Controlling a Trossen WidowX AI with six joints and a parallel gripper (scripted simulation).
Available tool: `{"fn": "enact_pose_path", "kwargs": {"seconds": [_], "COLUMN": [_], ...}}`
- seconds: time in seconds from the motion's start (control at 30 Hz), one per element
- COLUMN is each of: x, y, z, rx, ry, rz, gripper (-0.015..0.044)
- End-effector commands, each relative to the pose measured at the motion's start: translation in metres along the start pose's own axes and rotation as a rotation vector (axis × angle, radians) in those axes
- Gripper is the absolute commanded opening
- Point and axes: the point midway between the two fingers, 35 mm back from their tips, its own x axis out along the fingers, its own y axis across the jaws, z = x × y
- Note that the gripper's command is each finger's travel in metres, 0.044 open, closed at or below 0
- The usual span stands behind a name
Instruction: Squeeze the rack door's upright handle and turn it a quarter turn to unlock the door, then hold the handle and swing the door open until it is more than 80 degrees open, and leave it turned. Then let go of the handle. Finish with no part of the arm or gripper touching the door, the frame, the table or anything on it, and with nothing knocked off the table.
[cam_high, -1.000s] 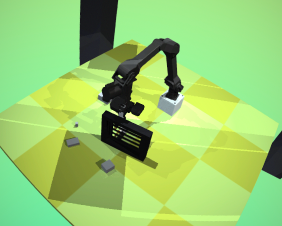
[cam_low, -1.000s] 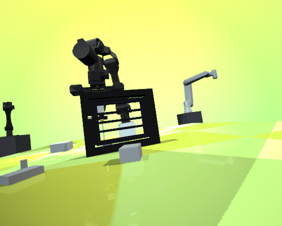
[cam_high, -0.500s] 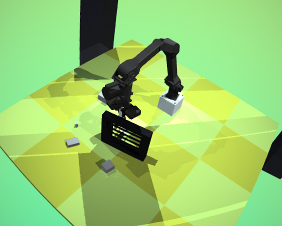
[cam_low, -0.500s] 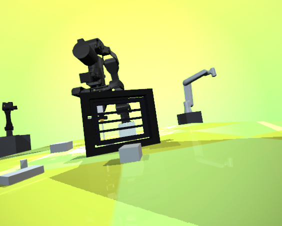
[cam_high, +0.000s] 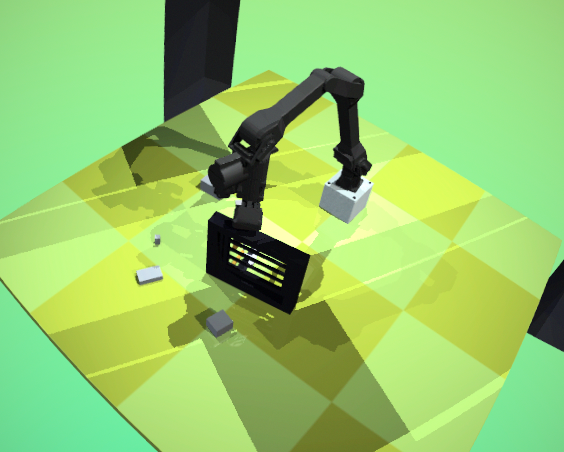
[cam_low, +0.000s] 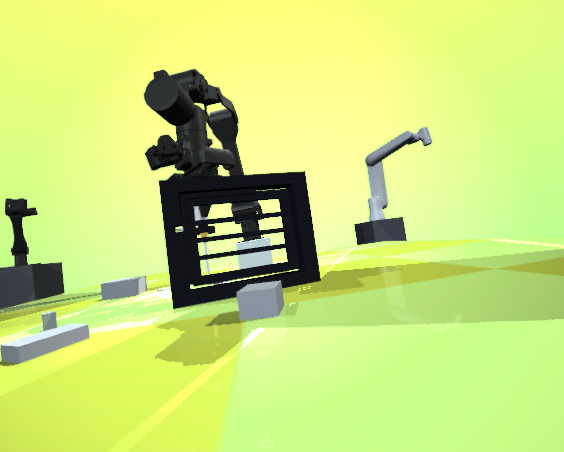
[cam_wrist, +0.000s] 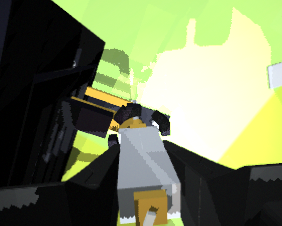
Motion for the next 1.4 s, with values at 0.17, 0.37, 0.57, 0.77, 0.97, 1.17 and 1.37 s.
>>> {"fn": "enact_pose_path", "kwargs": {"seconds": [0.17,0.37,0.57,0.77,0.97,1.17,1.37], "x": [0.0014,0.0014,0.0014,0.0014,0.0014,0.0014,0.0013], "y": [0.0002,0.0001,0.0001,0.0001,0.0001,0.0001,0.0001], "z": [-0.0004,-0.0004,-0.0004,-0.0004,-0.0004,-0.0004,-0.0003], "rx": [0.444,0.731,0.763,0.763,0.763,0.731,0.442], "ry": [0.004,0.004,0.004,0.004,0.004,0.004,0.004], "rz": [-0.001,-0.002,-0.002,-0.002,-0.002,-0.002,-0.001], "gripper": [0.0016,0.0016,0.0016,0.0043,0.02,0.0289,0.0289]}}
